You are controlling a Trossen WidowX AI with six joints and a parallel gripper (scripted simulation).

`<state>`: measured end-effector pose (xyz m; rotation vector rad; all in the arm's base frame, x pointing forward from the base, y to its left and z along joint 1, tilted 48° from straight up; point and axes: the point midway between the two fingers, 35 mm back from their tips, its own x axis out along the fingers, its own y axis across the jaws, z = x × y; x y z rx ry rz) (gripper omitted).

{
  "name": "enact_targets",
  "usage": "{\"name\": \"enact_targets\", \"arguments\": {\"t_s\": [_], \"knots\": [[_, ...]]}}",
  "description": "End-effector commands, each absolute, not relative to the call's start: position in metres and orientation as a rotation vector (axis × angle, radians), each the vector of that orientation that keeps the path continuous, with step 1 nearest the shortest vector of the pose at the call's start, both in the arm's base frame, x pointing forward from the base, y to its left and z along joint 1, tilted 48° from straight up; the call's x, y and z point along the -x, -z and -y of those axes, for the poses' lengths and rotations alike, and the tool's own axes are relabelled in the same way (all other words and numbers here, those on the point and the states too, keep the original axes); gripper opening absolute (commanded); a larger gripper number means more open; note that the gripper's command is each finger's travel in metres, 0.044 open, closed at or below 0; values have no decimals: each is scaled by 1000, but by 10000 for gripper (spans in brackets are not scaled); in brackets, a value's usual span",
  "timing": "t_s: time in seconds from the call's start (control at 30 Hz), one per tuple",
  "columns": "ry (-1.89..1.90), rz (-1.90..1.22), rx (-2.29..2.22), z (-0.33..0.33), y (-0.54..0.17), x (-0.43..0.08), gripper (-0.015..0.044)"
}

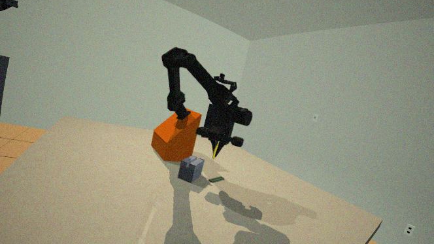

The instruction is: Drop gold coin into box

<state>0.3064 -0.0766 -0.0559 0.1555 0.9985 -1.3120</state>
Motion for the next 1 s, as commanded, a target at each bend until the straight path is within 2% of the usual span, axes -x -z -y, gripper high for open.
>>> {"name": "enact_targets", "arguments": {"t_s": [0.0, 0.97], "knots": [[1311, -999, -149, 82, 49, -301, 0], [1317, -997, -141, 122, 5, -264, 0]]}}
